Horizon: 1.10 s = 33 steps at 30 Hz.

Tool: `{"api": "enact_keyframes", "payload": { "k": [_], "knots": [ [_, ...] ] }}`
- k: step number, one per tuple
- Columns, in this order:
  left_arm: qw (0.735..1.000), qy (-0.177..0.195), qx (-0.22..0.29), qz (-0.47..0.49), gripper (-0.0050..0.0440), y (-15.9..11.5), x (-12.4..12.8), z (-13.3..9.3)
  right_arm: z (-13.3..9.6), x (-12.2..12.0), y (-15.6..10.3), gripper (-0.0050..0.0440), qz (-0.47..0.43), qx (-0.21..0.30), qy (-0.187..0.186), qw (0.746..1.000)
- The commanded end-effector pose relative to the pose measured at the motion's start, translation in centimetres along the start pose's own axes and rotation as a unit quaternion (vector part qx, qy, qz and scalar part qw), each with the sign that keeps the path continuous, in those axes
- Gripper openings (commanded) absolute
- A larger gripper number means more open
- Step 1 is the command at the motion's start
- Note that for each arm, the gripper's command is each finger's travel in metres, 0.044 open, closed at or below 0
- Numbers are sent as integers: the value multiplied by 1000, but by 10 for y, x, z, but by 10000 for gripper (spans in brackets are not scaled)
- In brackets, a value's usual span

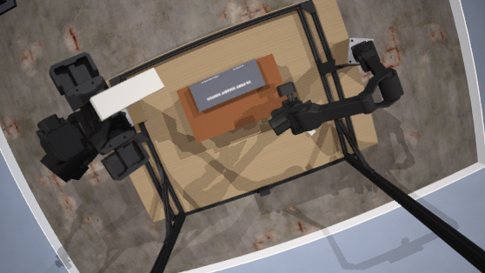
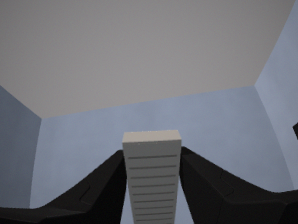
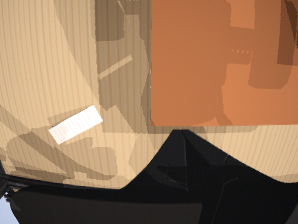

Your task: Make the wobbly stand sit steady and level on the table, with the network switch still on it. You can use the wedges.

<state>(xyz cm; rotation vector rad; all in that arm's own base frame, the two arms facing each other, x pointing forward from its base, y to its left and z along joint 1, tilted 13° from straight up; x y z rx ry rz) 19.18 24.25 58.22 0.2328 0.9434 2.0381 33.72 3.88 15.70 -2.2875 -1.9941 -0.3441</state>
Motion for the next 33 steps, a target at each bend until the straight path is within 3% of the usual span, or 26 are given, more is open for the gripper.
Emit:
{"api": "enact_keyframes", "payload": {
  "k": [1, 4, 14, 20, 31, 33],
  "knots": [
    [1000, 1, 13, -7, 0, -11, 3, 1, 0, 0, 0, 0, 0, 0, 0, 1000],
    [999, 7, 29, -10, 0, -21, 6, 1, 0, 0, 0, 0, 0, 0, 0, 1000],
    [969, 69, 219, -92, 0, -141, 40, -16, 0, 0, 0, 0, 0, 0, 0, 1000],
    [969, 69, 219, -92, 0, -143, 41, -16, 0, 0, 0, 0, 0, 0, 0, 1000],
    [888, 160, 397, -168, 0, -255, 70, -70, 0, 0, 0, 0, 0, 0, 0, 1000],
    [888, 160, 397, -168, 0, -255, 70, -70, 0, 0, 0, 0, 0, 0, 0, 1000]
  ]
}}
Point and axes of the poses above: on each arm, the point midway between the two fingers, 35 mm back from their tips, its own z axis out along the fingers, its own x axis across the jaws, y = z × x, the point moved 10 cm from there along -z, back along the fingers, and after that the axes turned 1 degree about z, right-handed, at the moved point
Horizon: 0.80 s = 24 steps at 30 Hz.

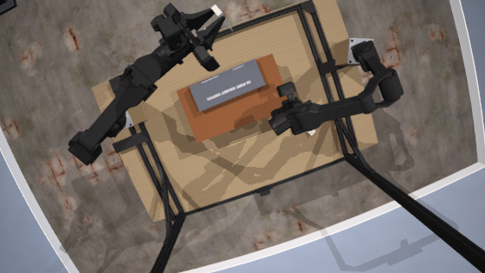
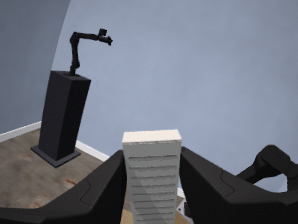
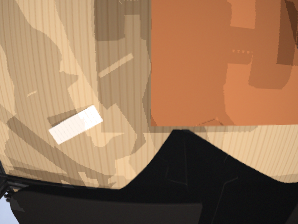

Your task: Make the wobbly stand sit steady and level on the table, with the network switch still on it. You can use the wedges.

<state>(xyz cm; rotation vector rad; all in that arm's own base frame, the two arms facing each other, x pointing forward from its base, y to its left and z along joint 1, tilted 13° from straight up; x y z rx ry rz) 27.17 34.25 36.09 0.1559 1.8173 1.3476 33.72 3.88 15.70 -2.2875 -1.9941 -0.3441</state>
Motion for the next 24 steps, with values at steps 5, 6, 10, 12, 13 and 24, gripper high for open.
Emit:
{"api": "enact_keyframes", "payload": {
  "k": [5, 6, 10, 12, 13, 24],
  "knots": [
    [999, 19, 34, -15, 0, -20, 14, 8, 0, 0, 0, 0, 0, 0, 0, 1000],
    [998, 29, 50, -23, 0, -29, 20, 11, 0, 0, 0, 0, 0, 0, 0, 1000],
    [989, 71, 114, -59, 0, -67, 45, 17, 0, 0, 0, 0, 0, 0, 0, 1000],
    [982, 93, 145, -77, 0, -86, 57, 18, 0, 0, 0, 0, 0, 0, 0, 1000],
    [978, 104, 160, -86, 0, -95, 63, 18, 0, 0, 0, 0, 0, 0, 0, 1000],
    [953, 158, 226, -124, 0, -136, 89, 14, 0, 0, 0, 0, 0, 0, 0, 1000]
  ]
}}
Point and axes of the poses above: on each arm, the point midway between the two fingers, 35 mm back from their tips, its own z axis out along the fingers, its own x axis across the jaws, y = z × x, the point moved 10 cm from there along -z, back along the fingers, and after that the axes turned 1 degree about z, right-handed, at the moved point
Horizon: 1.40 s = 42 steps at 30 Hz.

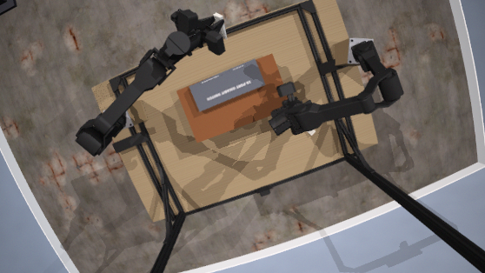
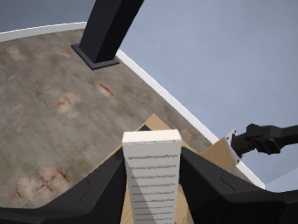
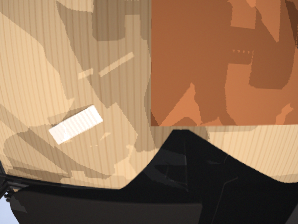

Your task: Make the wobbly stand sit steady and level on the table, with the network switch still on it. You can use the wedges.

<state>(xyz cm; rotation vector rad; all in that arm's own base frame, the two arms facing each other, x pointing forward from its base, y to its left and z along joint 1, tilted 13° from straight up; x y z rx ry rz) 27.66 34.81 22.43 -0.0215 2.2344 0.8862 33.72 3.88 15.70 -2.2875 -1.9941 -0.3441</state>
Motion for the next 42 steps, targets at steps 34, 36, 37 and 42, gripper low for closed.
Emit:
{"api": "enact_keyframes", "payload": {
  "k": [34, 36, 37, 42],
  "knots": [
    [883, 314, 282, -206, 0, -166, 154, 15, 0, 0, 0, 0, 0, 0, 0, 1000],
    [865, 339, 298, -220, 0, -178, 164, 10, 0, 0, 0, 0, 0, 0, 0, 1000],
    [855, 352, 305, -227, 0, -184, 169, 8, 0, 0, 0, 0, 0, 0, 0, 1000],
    [803, 415, 339, -260, 0, -211, 192, -8, 0, 0, 0, 0, 0, 0, 0, 1000]
  ]
}}
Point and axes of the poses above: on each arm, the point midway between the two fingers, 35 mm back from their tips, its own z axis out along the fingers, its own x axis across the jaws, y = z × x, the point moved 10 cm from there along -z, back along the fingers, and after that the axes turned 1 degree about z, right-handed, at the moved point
